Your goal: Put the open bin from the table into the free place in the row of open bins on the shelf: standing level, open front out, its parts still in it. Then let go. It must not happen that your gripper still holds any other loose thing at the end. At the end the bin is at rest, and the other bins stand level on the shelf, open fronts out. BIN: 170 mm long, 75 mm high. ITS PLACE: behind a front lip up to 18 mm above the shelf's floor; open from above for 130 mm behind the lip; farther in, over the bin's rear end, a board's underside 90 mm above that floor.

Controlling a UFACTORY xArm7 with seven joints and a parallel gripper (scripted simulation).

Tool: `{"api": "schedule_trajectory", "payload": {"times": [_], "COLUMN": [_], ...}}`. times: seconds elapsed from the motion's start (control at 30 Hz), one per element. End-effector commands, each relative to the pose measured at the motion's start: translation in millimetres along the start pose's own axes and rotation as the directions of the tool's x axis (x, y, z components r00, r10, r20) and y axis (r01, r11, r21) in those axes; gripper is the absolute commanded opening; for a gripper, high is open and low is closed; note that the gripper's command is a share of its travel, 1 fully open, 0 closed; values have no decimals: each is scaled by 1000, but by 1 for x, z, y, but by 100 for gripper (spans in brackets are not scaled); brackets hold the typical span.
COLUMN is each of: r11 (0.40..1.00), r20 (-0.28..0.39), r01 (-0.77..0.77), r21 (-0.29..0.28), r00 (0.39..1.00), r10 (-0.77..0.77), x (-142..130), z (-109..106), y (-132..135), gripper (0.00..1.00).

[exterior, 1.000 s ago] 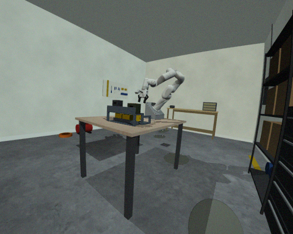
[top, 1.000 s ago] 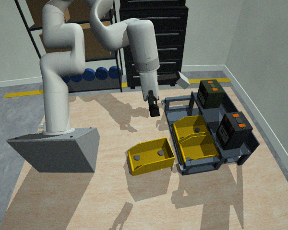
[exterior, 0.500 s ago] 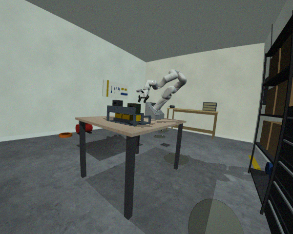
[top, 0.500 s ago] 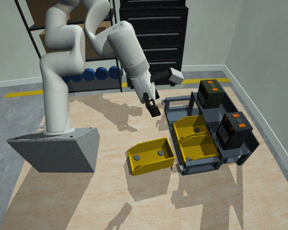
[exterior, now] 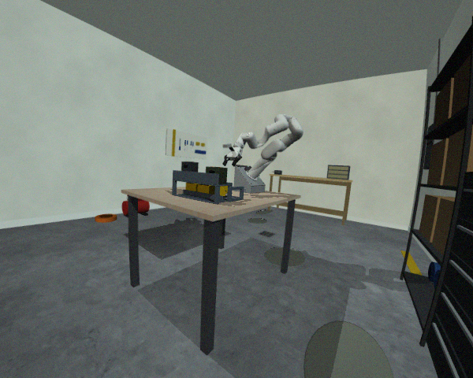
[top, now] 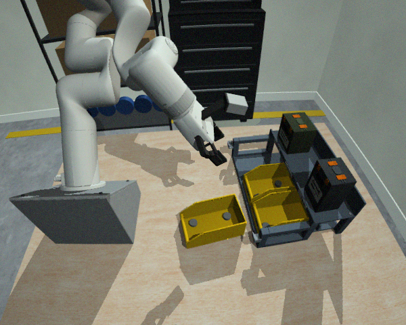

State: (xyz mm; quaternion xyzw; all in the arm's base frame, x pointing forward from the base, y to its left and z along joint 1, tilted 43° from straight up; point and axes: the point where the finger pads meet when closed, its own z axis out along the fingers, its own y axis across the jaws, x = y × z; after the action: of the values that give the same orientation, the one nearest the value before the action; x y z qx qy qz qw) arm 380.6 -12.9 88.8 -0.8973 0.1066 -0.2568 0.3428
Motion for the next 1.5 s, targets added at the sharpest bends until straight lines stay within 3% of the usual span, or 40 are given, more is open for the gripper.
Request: {"api": "schedule_trajectory", "payload": {"times": [0.0, 0.3, 0.47, 0.87, 0.9, 1.03, 1.43, 1.47], "r11": [1000, 1000, 996, 996, 998, 995, 995, 998], "r20": [-136, -136, -377, -377, -296, -449, -449, -298], "r01": [10, 10, 28, 28, 14, 36, 36, 14], "r21": [27, 27, 80, 80, 59, 96, 96, 60], "r00": [991, 991, 926, 926, 955, 894, 894, 954], "r10": [-7, -7, 5, 5, 4, 11, 11, 4], "x": [0, 0, 0, 0, 0, -1, -1, 0], "z": [0, 0, 1, 1, 0, 1, 1, 0], "y": [-1, -1, -1, -1, 0, -1, -1, 0], "gripper": [100, 100, 100, 100, 100, 100, 100, 100]}}
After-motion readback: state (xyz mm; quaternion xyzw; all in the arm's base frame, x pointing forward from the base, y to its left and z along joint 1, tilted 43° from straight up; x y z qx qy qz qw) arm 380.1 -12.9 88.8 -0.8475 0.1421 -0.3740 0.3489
